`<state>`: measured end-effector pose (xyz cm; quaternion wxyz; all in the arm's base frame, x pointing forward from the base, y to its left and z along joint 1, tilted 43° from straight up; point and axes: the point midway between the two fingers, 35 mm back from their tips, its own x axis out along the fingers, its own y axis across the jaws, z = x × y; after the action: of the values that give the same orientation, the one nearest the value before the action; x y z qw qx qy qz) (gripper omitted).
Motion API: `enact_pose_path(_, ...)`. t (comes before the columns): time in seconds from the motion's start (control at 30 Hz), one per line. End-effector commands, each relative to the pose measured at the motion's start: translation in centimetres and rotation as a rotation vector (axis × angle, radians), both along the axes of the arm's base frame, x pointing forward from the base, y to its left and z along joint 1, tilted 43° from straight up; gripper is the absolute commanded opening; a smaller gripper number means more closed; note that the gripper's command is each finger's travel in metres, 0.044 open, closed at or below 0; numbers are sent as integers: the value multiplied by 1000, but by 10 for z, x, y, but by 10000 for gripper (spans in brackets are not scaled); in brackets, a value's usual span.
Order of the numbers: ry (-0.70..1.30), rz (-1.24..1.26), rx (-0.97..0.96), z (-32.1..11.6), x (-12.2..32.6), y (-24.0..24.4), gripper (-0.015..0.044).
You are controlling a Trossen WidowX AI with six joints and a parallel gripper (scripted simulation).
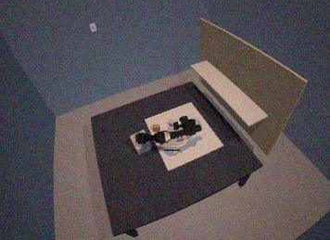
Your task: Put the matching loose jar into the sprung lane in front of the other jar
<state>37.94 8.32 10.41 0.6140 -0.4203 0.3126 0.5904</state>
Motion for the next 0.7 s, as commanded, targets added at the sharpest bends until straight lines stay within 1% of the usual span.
enact_pose_path(0.0,293,-405,-225,-52,-45,22,440)
enact_pose_path(0.17,363,-622,-352,-73,-68,26,440)
enact_pose_path(0.33,379,-856,-479,-90,-91,27,440)
enact_pose_path(0.5,327,-1114,-592,-105,-113,24,440)
enact_pose_path(0.67,205,-1379,-660,-116,-133,18,440)
